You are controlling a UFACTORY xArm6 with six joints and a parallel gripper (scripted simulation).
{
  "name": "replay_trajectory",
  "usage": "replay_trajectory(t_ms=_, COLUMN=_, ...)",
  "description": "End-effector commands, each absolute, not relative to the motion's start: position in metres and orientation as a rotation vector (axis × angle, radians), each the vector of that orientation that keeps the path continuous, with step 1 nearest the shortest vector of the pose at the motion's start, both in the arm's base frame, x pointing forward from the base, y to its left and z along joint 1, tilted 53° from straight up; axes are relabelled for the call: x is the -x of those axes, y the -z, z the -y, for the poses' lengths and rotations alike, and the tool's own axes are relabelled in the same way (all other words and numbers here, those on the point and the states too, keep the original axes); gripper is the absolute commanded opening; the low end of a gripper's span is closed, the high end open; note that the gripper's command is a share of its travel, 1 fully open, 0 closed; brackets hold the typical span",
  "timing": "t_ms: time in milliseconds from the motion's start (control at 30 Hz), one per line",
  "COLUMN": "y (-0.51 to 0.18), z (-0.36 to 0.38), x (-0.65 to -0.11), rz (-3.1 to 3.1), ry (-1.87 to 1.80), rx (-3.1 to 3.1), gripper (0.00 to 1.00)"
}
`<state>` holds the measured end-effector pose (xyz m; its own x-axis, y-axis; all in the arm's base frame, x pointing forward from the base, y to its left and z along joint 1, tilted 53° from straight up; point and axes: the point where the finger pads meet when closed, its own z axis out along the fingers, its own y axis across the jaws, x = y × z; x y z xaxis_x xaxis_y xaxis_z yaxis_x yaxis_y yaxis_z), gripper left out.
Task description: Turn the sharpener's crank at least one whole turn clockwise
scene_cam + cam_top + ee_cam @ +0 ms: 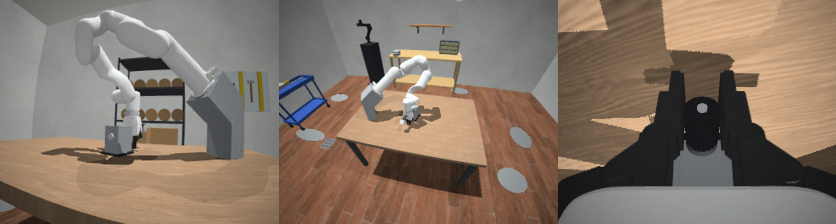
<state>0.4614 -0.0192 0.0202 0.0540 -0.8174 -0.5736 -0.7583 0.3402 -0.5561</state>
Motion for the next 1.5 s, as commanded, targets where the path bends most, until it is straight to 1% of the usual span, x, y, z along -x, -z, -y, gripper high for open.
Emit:
replay_trajectory(t_ms=0, y=-0.016, z=0.017, x=-0.453, rz=-1.703, ry=0.084, rx=1.420, gripper=0.00)
replay_trajectory(t_ms=633, y=-0.011, z=0.016, x=-0.414, rz=-1.703, ry=0.084, rx=1.420, gripper=0.00)
replay_trajectory(t_ms=1467, y=-0.015, z=0.020, x=-0.400, rz=-1.703, ry=0.084, rx=1.420, gripper=0.00)
